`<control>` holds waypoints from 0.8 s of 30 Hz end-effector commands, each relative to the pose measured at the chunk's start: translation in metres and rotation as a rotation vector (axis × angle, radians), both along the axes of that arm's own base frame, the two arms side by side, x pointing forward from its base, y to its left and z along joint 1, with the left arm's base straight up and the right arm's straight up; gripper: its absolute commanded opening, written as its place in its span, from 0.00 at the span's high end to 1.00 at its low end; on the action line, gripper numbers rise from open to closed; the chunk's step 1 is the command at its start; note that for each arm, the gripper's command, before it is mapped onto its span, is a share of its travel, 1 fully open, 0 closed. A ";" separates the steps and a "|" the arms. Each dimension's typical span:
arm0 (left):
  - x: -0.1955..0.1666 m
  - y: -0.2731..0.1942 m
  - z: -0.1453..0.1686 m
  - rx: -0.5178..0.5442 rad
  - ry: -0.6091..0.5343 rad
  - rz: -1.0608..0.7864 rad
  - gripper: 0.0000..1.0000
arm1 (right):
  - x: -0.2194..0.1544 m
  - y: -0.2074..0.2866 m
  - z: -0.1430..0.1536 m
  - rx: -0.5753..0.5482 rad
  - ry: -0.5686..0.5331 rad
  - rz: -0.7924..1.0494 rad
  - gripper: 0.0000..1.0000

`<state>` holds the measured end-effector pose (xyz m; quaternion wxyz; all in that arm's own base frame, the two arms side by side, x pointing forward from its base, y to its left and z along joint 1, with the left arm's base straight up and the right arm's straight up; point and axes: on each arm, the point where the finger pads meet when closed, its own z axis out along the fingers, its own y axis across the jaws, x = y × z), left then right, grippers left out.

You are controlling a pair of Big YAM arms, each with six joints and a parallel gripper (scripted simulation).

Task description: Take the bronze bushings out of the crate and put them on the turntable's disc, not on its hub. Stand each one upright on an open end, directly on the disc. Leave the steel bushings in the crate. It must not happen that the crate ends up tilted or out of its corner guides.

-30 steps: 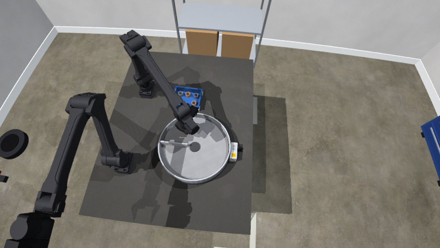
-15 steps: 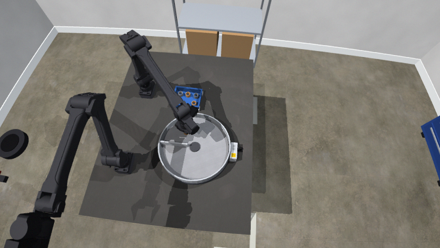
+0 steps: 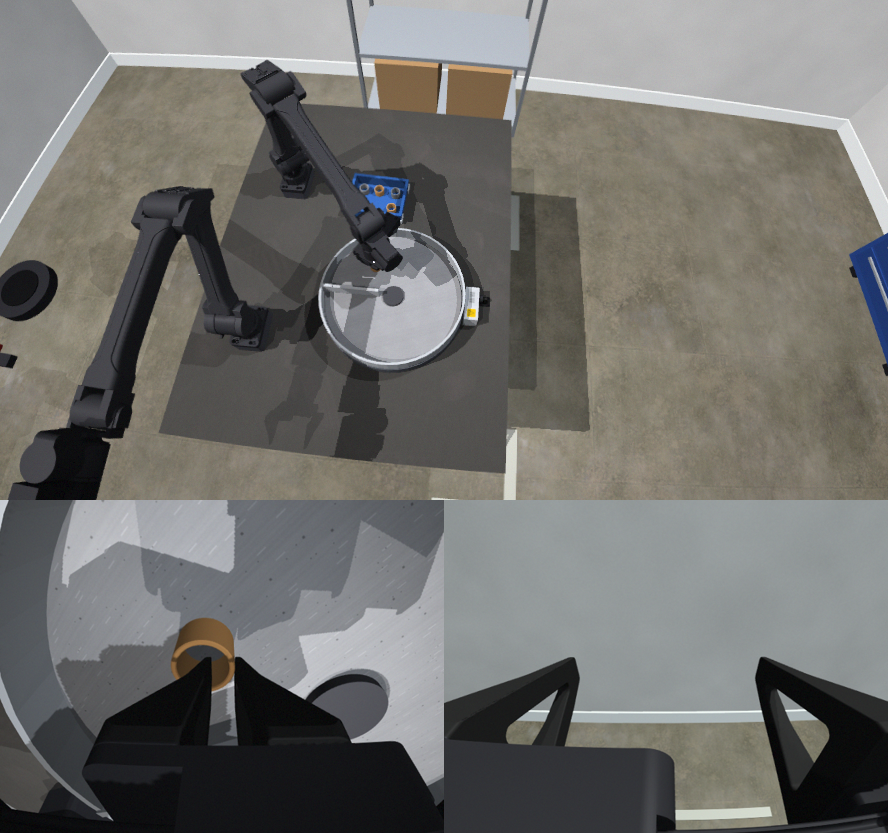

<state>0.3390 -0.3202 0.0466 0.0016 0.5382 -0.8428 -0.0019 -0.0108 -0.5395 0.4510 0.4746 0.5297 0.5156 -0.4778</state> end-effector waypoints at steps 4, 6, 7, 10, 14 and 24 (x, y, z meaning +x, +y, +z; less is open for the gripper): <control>0.021 -0.012 0.035 -0.047 -0.055 0.001 0.86 | -0.002 -0.005 0.050 -0.093 0.012 -0.005 0.00; 0.020 -0.012 0.043 -0.047 -0.056 0.001 0.86 | -0.002 -0.005 0.050 -0.093 0.012 -0.005 0.00; 0.020 -0.012 0.047 -0.047 -0.056 0.001 0.86 | -0.002 -0.005 0.050 -0.093 0.012 -0.005 0.00; 0.020 -0.012 0.062 -0.048 -0.056 0.001 0.86 | -0.002 -0.005 0.050 -0.093 0.012 -0.005 0.00; 0.019 -0.011 0.077 -0.048 -0.057 0.001 0.86 | -0.002 -0.005 0.050 -0.093 0.012 -0.005 0.00; 0.006 0.001 0.045 0.006 0.002 0.001 0.86 | -0.002 -0.005 0.050 -0.093 0.012 -0.005 0.00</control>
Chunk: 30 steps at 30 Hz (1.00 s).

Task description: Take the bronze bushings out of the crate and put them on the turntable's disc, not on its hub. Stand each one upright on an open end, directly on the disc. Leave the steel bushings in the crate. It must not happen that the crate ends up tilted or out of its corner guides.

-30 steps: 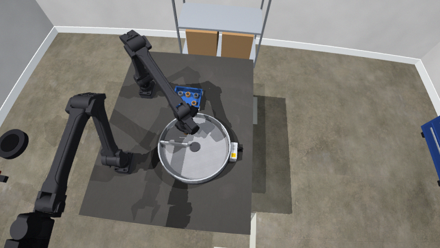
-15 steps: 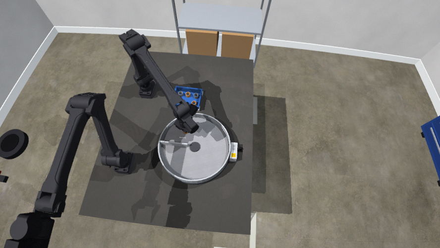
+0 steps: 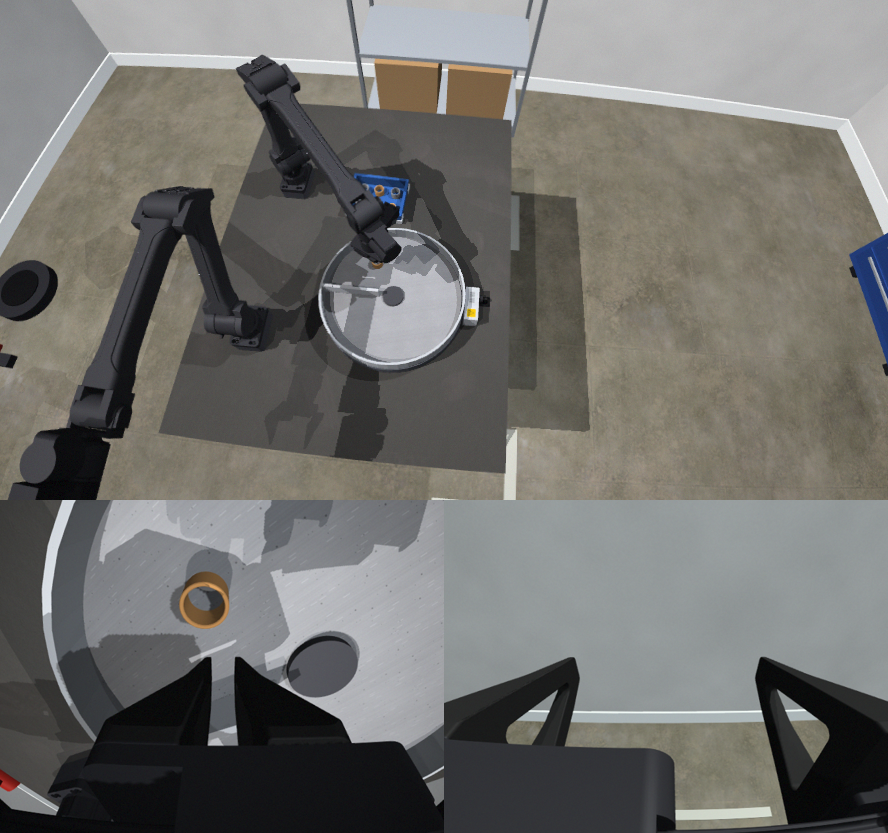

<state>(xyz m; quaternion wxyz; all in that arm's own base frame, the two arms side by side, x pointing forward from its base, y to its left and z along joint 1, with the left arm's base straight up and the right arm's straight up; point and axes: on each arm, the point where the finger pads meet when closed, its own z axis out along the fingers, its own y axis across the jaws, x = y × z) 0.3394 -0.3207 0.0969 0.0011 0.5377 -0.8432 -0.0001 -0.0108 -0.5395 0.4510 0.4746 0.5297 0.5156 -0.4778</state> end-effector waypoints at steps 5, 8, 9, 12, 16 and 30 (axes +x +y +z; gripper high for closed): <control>0.007 0.000 0.003 -0.005 -0.011 0.002 0.86 | -0.002 -0.005 0.050 -0.093 0.012 -0.005 0.00; 0.006 0.007 0.010 -0.016 -0.022 0.001 0.87 | -0.002 -0.005 0.050 -0.093 0.012 -0.005 0.00; 0.008 0.012 0.010 -0.021 -0.028 0.001 0.87 | -0.002 -0.005 0.050 -0.093 0.012 -0.005 0.00; 0.007 0.023 0.009 -0.020 -0.028 0.001 0.87 | -0.002 -0.005 0.050 -0.093 0.012 -0.005 0.00; 0.002 0.093 0.008 -0.010 -0.020 0.001 0.87 | -0.002 -0.005 0.050 -0.093 0.012 -0.005 0.00; 0.004 0.239 0.007 -0.006 -0.018 -0.021 0.87 | -0.002 -0.005 0.050 -0.093 0.012 -0.005 0.00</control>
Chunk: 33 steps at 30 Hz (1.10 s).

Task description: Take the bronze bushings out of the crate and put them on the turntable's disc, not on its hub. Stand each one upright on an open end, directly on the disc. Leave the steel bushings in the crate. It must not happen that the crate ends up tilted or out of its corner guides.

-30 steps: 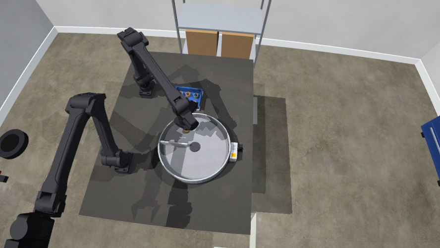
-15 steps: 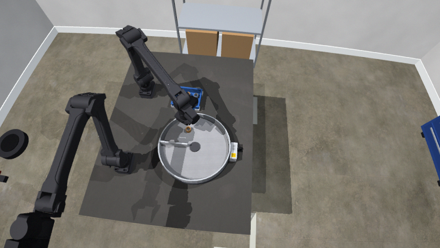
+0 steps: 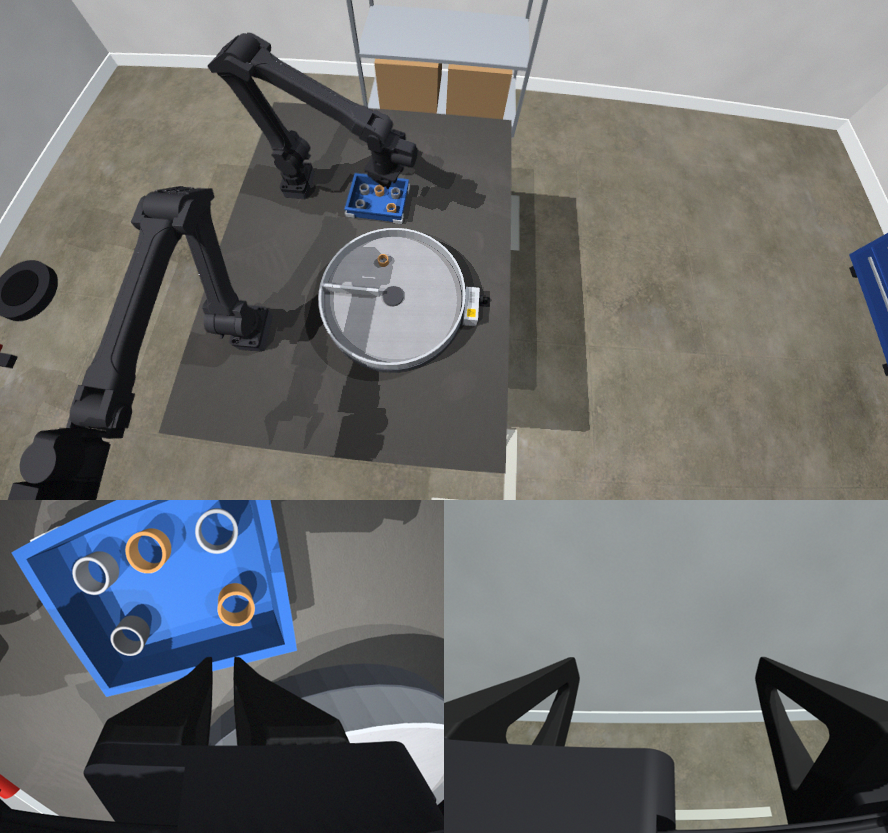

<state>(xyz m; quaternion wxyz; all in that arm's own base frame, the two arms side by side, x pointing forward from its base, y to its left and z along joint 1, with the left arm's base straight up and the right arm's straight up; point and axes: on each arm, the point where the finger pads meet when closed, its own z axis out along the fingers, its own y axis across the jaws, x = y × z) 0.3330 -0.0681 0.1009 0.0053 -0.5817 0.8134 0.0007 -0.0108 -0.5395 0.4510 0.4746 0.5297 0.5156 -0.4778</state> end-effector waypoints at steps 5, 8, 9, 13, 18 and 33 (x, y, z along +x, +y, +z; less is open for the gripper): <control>0.011 -0.012 0.003 -0.012 -0.008 -0.124 0.87 | -0.002 -0.005 0.050 -0.093 0.012 -0.005 0.00; 0.012 -0.008 0.008 -0.014 -0.022 -0.111 0.87 | -0.002 -0.005 0.050 -0.093 0.012 -0.005 0.00; 0.012 -0.008 0.008 -0.014 -0.022 -0.111 0.87 | -0.002 -0.005 0.050 -0.093 0.012 -0.005 0.00; 0.012 -0.008 0.008 -0.014 -0.022 -0.111 0.87 | -0.002 -0.005 0.050 -0.093 0.012 -0.005 0.00; 0.012 -0.008 0.008 -0.014 -0.022 -0.103 0.87 | -0.002 -0.005 0.050 -0.093 0.012 -0.005 0.00; 0.004 -0.005 0.005 -0.012 -0.014 -0.108 0.87 | -0.002 -0.005 0.050 -0.093 0.012 -0.005 0.00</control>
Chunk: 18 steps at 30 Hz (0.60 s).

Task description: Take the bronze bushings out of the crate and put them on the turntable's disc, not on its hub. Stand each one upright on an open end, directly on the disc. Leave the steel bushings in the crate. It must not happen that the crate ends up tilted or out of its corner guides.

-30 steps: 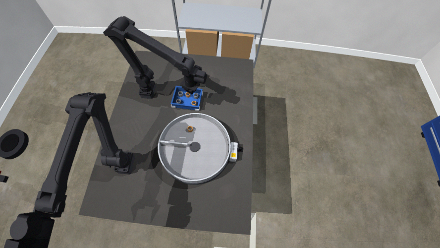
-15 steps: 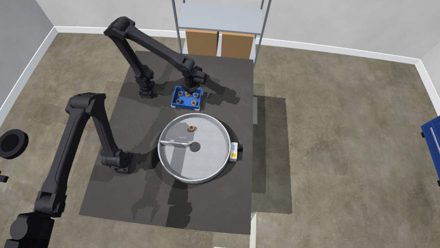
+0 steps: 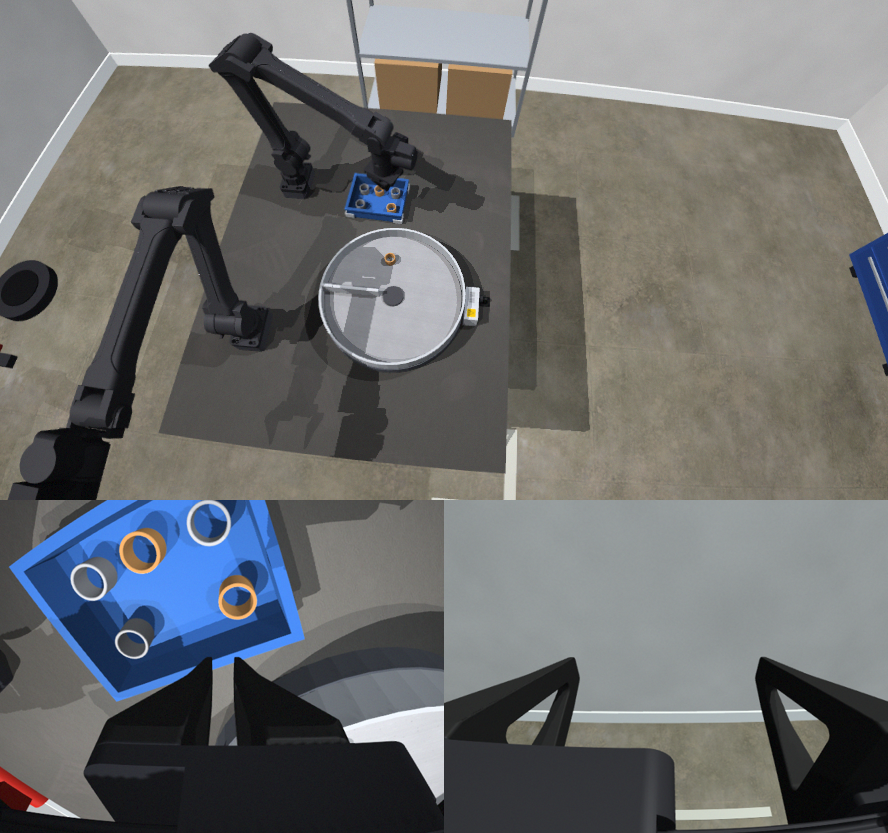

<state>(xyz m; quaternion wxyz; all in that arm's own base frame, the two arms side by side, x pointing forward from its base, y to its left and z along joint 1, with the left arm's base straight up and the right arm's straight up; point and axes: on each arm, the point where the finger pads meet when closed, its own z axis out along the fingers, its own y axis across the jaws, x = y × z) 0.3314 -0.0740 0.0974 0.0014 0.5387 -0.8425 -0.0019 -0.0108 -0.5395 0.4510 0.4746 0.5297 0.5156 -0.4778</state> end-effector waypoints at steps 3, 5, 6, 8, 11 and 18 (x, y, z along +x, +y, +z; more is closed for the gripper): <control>0.005 0.001 0.008 -0.008 -0.026 -0.003 0.87 | -0.002 -0.005 0.050 -0.093 0.012 -0.005 0.00; 0.003 0.001 0.007 -0.008 -0.023 -0.003 0.87 | -0.002 -0.005 0.050 -0.093 0.012 -0.005 0.00; 0.001 0.001 0.007 -0.007 -0.021 -0.003 0.87 | -0.002 -0.005 0.050 -0.093 0.012 -0.005 0.00; 0.000 0.002 0.006 -0.007 -0.020 -0.003 0.87 | -0.002 -0.005 0.050 -0.093 0.012 -0.005 0.00; 0.000 0.002 0.005 -0.006 -0.017 -0.003 0.87 | -0.002 -0.005 0.050 -0.093 0.012 -0.005 0.00; 0.000 0.002 0.005 -0.006 -0.016 -0.003 0.87 | -0.002 -0.005 0.050 -0.093 0.012 -0.005 0.00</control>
